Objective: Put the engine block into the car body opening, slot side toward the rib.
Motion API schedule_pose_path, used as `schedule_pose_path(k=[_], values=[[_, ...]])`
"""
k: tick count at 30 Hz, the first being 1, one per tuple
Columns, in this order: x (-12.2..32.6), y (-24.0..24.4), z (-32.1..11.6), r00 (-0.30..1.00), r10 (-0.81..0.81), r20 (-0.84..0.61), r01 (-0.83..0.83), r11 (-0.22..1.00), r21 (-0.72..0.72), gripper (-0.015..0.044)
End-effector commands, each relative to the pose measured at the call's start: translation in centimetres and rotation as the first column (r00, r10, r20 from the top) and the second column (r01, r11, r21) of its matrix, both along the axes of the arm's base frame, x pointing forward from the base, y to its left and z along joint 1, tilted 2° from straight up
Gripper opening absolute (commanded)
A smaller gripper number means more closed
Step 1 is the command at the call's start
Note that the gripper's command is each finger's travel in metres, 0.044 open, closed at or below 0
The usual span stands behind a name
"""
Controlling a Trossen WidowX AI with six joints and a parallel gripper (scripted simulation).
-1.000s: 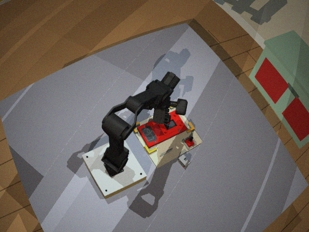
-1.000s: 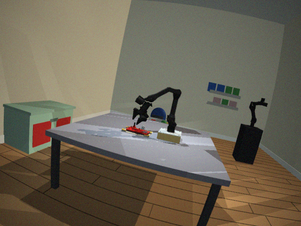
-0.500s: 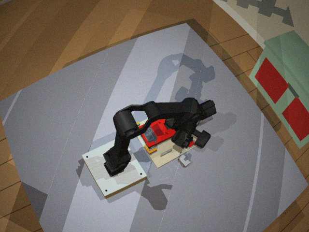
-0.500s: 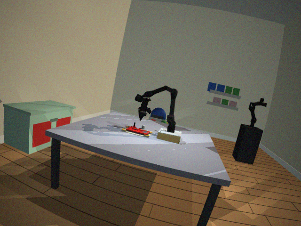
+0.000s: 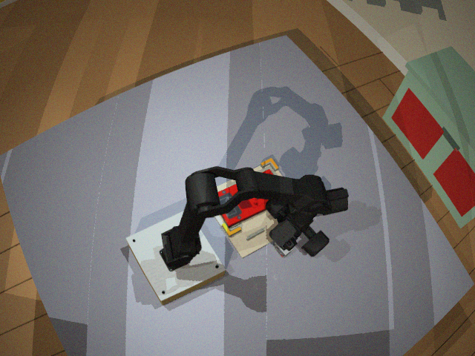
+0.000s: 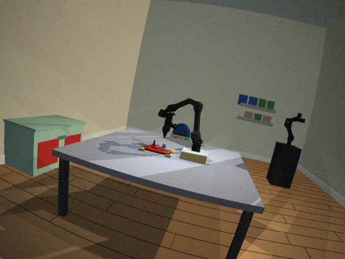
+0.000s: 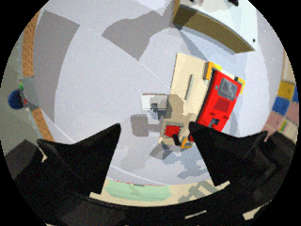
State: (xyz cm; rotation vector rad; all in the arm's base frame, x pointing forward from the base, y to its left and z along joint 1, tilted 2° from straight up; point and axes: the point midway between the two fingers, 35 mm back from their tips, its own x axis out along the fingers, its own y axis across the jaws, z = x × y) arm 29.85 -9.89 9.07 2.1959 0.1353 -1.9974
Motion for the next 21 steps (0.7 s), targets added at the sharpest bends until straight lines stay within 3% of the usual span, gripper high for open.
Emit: schedule_pose_path(k=[1, 21], values=[[-0.5, 0.1, -3.5, 0.999, -0.007, -0.036, 0.007, 1.0, 0.018, 0.044], [-0.2, -0.2, -6.5, 0.999, -0.007, -0.036, 0.007, 1.0, 0.017, 0.044]])
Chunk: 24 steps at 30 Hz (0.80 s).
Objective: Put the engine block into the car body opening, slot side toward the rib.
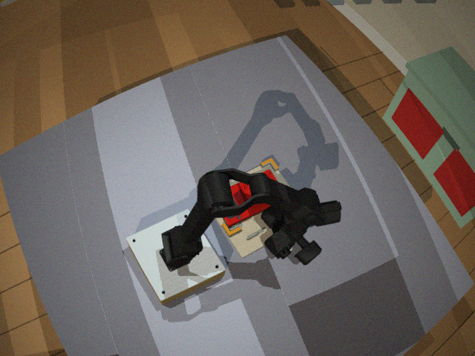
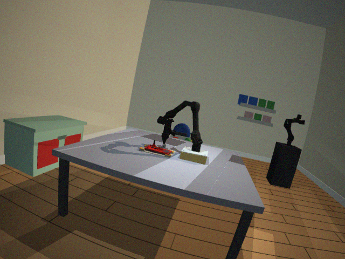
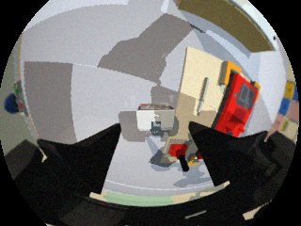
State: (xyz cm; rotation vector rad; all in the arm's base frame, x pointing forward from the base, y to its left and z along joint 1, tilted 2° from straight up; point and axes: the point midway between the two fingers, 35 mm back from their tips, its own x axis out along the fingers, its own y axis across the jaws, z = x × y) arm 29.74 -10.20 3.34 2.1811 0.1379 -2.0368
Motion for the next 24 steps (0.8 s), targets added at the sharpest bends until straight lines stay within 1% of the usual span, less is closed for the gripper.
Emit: schedule_pose_path(k=[1, 16, 24], values=[[-0.1, 0.1, -1.0, 1.0, 0.003, -0.009, -0.003, 1.0, 0.007, 0.044], [0.0, 0.0, -3.1, 1.0, 0.003, -0.009, -0.003, 1.0, 0.007, 0.044], [0.0, 0.0, -3.1, 1.0, 0.003, -0.009, -0.003, 1.0, 0.007, 0.023]])
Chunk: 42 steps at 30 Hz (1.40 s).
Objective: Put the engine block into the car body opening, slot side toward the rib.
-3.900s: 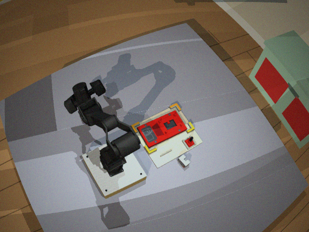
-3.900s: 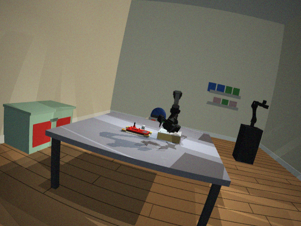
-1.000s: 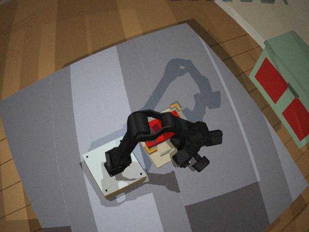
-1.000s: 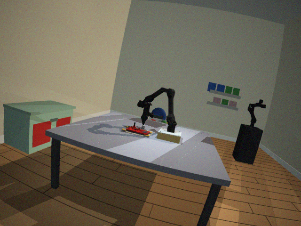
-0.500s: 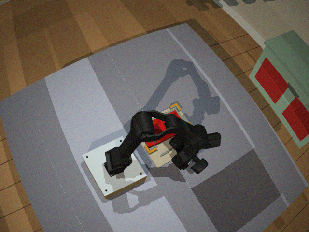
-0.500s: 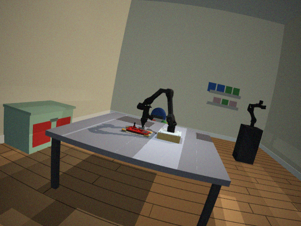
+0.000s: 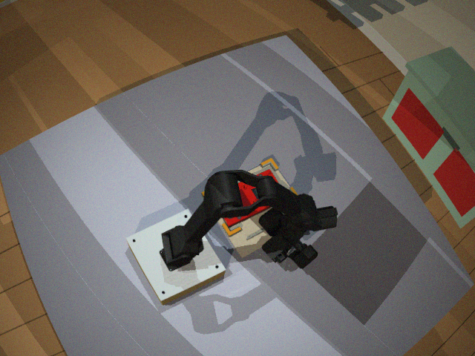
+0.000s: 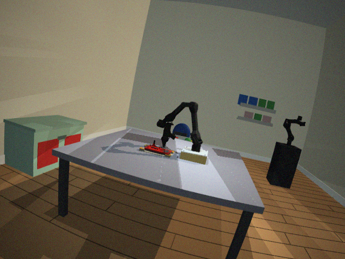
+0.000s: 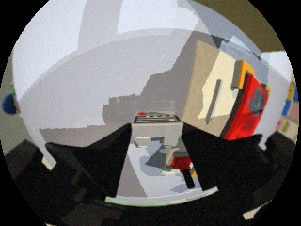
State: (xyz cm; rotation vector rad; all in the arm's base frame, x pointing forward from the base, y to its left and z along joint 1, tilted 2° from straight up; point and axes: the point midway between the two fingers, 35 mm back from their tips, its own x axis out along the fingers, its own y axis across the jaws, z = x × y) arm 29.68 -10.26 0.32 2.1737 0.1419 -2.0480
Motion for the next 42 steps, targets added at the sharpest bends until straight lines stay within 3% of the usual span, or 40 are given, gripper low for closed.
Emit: schedule_pose_path(k=[1, 7, 14, 42], values=[[0.0, 0.1, -0.1, 1.0, 0.003, 0.0, -0.003, 1.0, 0.005, 0.0223], [0.0, 0.1, -0.1, 1.0, 0.003, 0.0, -0.003, 1.0, 0.005, 0.0183], [0.2, 0.0, 0.3, 0.999, 0.041, 0.018, -0.041, 0.999, 0.007, 0.0], [-0.2, -0.2, 8.8, 1.0, 0.016, 0.007, -0.016, 1.0, 0.005, 0.0]])
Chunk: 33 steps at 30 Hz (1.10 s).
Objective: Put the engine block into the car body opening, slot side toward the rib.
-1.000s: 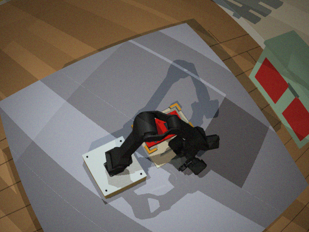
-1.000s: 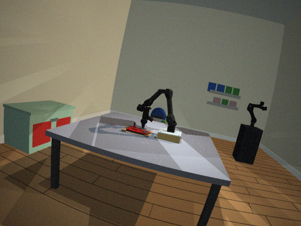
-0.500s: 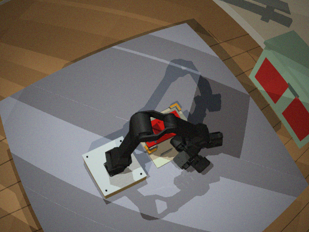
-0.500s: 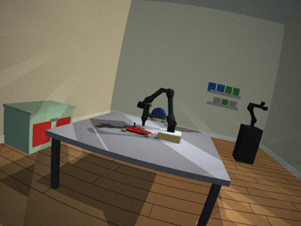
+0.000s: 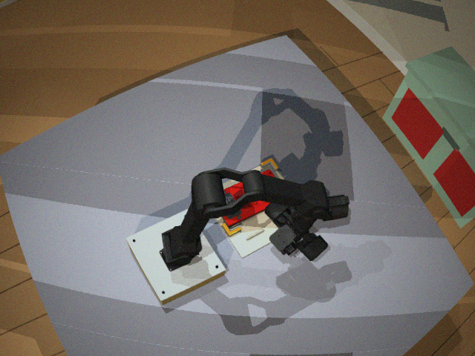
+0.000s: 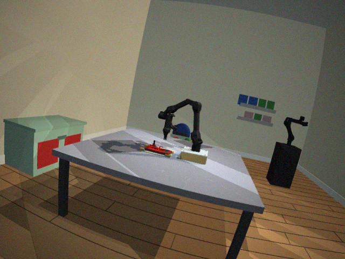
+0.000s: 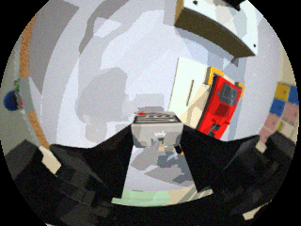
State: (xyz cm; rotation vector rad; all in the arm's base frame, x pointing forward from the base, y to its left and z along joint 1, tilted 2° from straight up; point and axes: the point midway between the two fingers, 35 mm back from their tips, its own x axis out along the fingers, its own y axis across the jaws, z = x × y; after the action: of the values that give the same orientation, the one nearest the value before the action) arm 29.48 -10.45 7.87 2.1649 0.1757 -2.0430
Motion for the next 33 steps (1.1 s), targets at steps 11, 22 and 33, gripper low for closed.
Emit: schedule_pose_path(k=[11, 22, 33], values=[[-0.9, 0.1, 4.6, 1.0, -0.017, 0.004, 0.017, 1.0, -0.005, 0.0], [-1.0, -0.1, 4.5, 0.992, 0.124, -0.002, -0.124, 0.992, -0.015, 0.0], [-1.0, -0.3, 4.2, 0.876, 0.482, -0.02, -0.482, 0.875, -0.034, 0.0]])
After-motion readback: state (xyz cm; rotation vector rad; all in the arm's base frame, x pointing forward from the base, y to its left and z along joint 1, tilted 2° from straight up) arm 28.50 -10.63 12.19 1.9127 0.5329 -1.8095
